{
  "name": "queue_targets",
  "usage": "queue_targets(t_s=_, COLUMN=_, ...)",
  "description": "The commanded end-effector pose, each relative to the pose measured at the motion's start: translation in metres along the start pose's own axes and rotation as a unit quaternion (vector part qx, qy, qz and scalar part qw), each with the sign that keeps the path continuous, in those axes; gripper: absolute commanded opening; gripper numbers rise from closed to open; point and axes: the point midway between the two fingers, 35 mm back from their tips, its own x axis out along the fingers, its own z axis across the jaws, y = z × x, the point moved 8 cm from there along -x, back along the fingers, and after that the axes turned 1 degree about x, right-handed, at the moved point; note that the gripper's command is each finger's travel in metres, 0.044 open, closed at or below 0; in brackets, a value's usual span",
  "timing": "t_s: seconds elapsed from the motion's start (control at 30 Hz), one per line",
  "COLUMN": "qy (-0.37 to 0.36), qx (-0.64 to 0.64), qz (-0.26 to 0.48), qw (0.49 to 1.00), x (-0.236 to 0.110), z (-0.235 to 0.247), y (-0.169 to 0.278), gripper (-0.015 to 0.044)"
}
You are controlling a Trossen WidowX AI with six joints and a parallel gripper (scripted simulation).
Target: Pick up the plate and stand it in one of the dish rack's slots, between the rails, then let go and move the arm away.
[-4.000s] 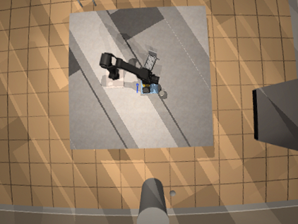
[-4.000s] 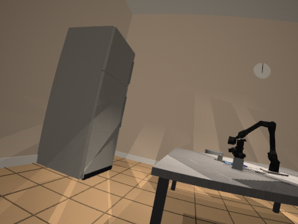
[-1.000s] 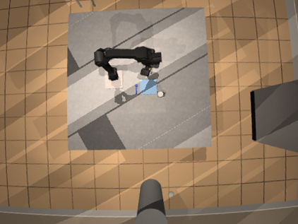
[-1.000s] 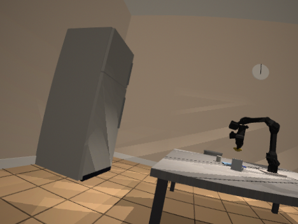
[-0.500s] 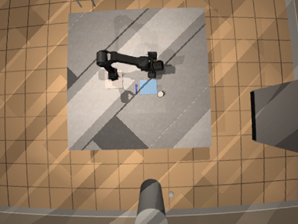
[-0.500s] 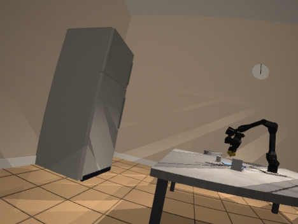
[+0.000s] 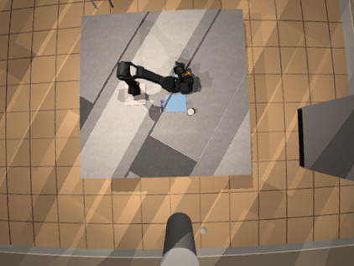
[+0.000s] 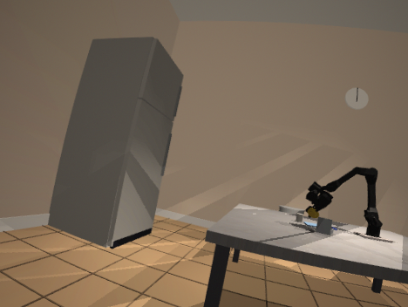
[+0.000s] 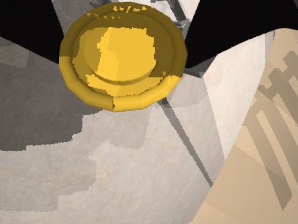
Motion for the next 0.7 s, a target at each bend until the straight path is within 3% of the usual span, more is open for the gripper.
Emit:
queue_targets(t_s=0.0, qy=-0.035, qx=-0.042, qz=-0.028, qw=0.998, x=0.003, z=-0.010, y=0.008, gripper=0.0000)
queue_targets(t_s=0.67, qy=-0.146, qx=-0.270, qz=-0.166, qw=0.937, x=-0.001, z=-0.030, y=0.055, gripper=0.0000)
